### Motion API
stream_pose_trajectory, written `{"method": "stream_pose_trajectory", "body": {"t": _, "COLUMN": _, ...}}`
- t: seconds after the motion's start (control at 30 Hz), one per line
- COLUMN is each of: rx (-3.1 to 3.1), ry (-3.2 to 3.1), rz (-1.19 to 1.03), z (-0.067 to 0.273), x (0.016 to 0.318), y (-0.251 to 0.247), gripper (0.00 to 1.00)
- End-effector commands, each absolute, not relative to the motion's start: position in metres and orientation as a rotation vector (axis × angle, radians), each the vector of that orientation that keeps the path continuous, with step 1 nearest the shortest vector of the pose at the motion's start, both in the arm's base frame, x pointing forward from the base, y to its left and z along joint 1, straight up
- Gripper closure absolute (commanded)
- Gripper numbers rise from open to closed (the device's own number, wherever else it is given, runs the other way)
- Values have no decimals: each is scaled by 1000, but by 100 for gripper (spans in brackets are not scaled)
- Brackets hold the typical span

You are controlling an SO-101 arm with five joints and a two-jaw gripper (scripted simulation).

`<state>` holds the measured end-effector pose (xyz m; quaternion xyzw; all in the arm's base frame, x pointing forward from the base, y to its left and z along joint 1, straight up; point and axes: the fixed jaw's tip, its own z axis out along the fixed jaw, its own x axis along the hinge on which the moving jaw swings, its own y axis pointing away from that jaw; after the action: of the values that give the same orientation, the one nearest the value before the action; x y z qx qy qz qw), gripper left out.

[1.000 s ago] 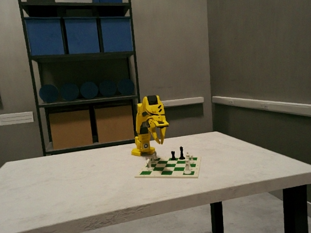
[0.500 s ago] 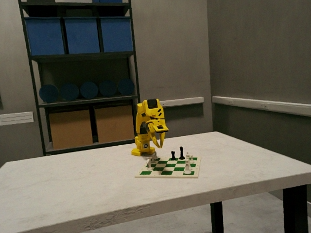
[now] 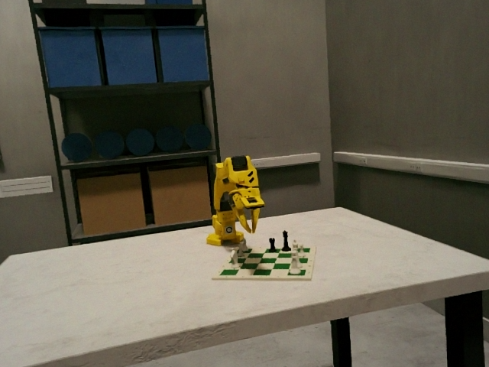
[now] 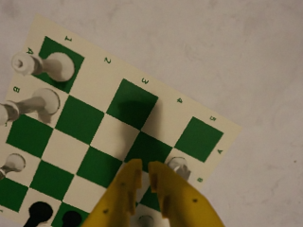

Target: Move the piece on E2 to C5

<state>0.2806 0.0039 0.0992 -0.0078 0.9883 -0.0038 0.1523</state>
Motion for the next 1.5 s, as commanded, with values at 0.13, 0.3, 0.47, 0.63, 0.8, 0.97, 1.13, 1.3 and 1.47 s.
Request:
{"method": "stream_pose_trajectory", "body": {"t": 0.13, "rx": -3, "ry": 2848, "rz": -11, "z": 98, "x": 278, "y": 1, "gripper": 100}}
{"method": "stream_pose_trajectory", "body": {"t": 0.3, "rx": -3, "ry": 2848, "rz": -11, "z": 95, "x": 279, "y": 1, "gripper": 100}}
{"method": "stream_pose_trajectory", "body": {"t": 0.47, "rx": -3, "ry": 2848, "rz": -11, "z": 86, "x": 279, "y": 1, "gripper": 100}}
{"method": "stream_pose_trajectory", "body": {"t": 0.63, "rx": -3, "ry": 2848, "rz": -11, "z": 70, "x": 279, "y": 1, "gripper": 100}}
{"method": "stream_pose_trajectory", "body": {"t": 0.8, "rx": -3, "ry": 2848, "rz": -11, "z": 59, "x": 280, "y": 1, "gripper": 100}}
{"method": "stream_pose_trajectory", "body": {"t": 0.97, "rx": -3, "ry": 2848, "rz": -11, "z": 42, "x": 280, "y": 1, "gripper": 100}}
{"method": "stream_pose_trajectory", "body": {"t": 1.13, "rx": -3, "ry": 2848, "rz": -11, "z": 31, "x": 281, "y": 1, "gripper": 100}}
{"method": "stream_pose_trajectory", "body": {"t": 1.3, "rx": -3, "ry": 2848, "rz": -11, "z": 29, "x": 281, "y": 1, "gripper": 100}}
{"method": "stream_pose_trajectory", "body": {"t": 1.47, "rx": -3, "ry": 2848, "rz": -11, "z": 28, "x": 281, "y": 1, "gripper": 100}}
